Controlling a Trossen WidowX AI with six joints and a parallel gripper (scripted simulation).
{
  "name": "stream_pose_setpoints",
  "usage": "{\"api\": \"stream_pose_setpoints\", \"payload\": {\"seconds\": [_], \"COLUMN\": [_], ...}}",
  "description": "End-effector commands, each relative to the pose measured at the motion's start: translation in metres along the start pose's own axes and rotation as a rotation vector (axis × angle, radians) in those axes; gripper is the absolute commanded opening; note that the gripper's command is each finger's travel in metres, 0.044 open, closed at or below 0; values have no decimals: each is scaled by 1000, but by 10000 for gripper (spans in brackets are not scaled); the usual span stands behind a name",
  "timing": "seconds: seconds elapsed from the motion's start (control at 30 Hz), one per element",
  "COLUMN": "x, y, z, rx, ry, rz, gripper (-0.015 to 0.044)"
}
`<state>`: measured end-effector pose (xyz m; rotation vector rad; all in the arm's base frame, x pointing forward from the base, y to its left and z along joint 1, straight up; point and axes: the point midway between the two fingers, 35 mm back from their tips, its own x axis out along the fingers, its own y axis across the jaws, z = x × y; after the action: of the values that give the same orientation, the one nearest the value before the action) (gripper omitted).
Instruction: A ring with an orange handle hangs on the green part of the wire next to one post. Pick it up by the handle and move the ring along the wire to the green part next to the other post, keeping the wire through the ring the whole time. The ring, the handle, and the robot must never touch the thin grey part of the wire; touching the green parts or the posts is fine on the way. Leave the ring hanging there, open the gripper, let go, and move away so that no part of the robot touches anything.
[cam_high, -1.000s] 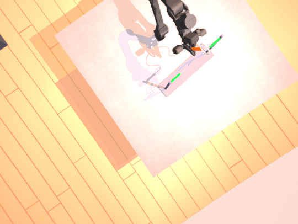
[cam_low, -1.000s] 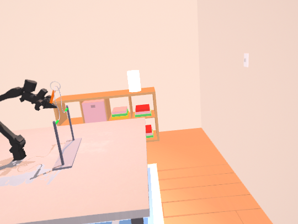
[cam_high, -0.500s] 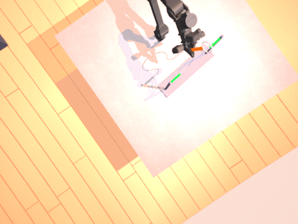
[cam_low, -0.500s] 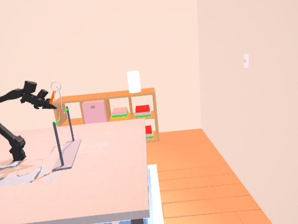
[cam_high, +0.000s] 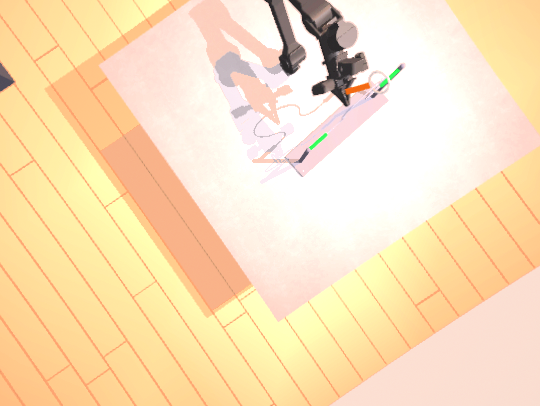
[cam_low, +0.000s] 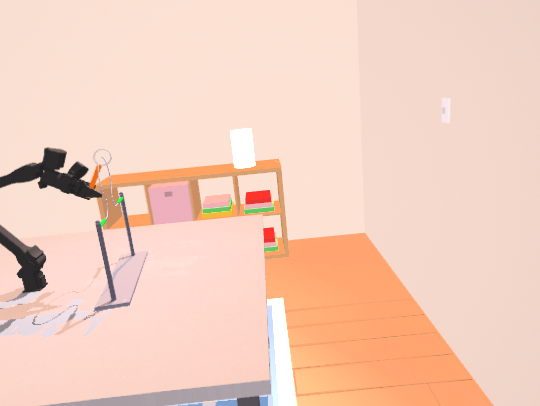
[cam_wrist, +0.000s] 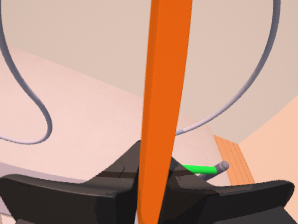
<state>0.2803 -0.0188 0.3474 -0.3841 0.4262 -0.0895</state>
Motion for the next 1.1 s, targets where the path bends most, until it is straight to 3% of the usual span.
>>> {"api": "stream_pose_setpoints", "payload": {"seconds": [0.0, 1.07], "x": [0, 0], "y": [-2, -20], "z": [-1, 4], "rx": [-45, -412], "ry": [-5, -55], "rz": [-23, -219], "gripper": [-150, -150]}}
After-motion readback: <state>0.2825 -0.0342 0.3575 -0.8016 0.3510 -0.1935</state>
